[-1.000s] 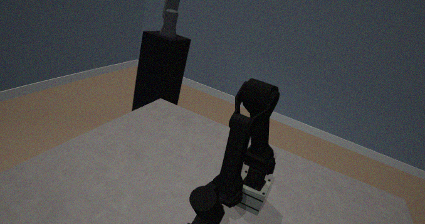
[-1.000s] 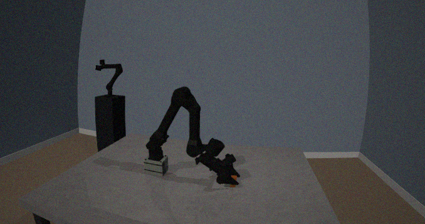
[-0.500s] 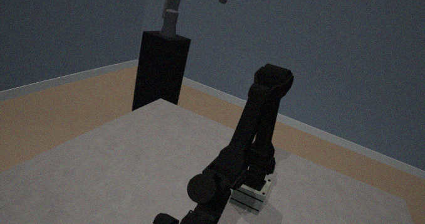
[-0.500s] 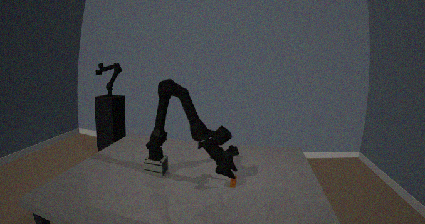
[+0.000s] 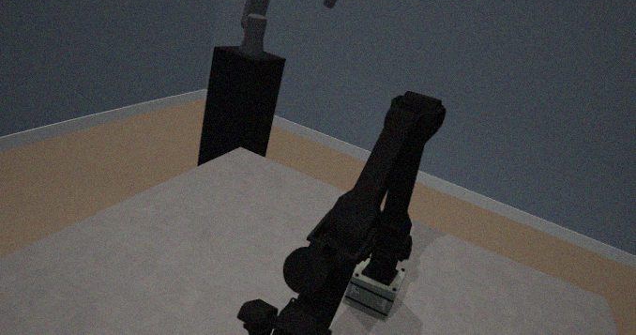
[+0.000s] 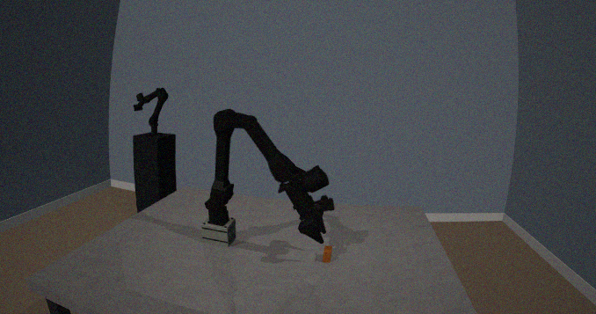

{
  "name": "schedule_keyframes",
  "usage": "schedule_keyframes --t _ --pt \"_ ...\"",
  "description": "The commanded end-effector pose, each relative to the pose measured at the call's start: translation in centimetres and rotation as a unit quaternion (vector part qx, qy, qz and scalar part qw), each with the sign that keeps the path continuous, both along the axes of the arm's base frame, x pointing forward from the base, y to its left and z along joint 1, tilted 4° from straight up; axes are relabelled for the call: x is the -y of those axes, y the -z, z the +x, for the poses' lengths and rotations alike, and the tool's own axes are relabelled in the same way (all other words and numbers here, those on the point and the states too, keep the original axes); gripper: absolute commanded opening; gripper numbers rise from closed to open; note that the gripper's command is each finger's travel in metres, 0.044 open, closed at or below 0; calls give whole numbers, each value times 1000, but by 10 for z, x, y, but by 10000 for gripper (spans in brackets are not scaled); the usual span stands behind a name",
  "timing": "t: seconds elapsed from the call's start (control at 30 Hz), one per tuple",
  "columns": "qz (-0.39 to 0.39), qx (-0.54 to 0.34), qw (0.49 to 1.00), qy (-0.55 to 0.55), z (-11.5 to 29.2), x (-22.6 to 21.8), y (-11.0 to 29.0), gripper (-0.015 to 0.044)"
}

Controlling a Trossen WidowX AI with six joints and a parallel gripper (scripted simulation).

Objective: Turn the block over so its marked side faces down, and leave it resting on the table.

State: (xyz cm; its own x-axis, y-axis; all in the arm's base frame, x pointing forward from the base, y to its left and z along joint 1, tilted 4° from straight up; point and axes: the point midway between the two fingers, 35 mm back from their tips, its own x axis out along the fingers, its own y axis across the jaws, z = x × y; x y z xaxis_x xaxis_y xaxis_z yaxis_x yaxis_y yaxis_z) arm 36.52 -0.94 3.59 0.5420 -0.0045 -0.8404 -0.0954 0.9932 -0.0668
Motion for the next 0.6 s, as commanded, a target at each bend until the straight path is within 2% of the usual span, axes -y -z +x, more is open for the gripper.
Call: schedule_keyframes --t 0.0,0.43,0.57 --pt "-4 -47 999 4 13 -1 -5 440" --pt "-25 -252 967 18 34 -5 -28 440" --pt "-29 -274 961 20 34 -6 -32 440"
